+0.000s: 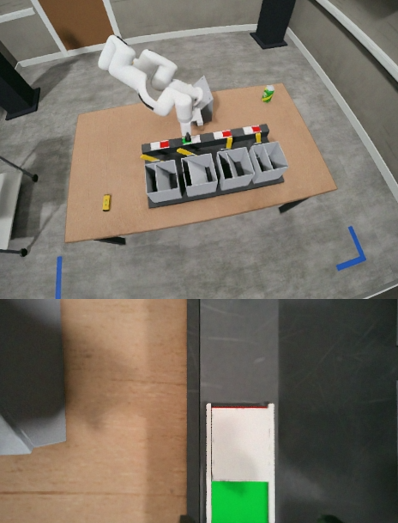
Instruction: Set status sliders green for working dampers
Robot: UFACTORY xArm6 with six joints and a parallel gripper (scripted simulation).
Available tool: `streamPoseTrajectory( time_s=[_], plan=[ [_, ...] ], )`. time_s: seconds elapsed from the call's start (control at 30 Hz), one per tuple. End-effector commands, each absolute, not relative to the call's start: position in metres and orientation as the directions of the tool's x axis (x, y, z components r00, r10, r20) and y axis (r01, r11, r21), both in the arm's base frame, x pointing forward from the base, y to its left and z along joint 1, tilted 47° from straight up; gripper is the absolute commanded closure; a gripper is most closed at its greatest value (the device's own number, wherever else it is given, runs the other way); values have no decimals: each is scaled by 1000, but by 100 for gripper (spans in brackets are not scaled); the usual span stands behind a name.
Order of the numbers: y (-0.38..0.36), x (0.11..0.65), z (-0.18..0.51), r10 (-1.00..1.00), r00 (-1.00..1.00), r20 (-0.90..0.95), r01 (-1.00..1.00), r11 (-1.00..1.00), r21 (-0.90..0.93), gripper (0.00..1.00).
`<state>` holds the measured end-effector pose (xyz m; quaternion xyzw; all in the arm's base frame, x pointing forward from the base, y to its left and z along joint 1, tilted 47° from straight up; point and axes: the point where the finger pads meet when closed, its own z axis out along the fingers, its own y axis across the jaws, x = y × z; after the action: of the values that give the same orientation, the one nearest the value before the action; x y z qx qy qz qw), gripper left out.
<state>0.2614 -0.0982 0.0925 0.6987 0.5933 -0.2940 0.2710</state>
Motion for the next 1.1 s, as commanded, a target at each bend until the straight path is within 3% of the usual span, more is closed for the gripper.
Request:
streamPoseTrajectory(
  time_s=[0.0, 1.07],
  plan=[
    [-91, 263, 99, 671, 125, -731, 988, -148, 32, 0],
    [-60, 267, 129, 671, 125, -731, 988, -148, 32, 0]
  ],
)
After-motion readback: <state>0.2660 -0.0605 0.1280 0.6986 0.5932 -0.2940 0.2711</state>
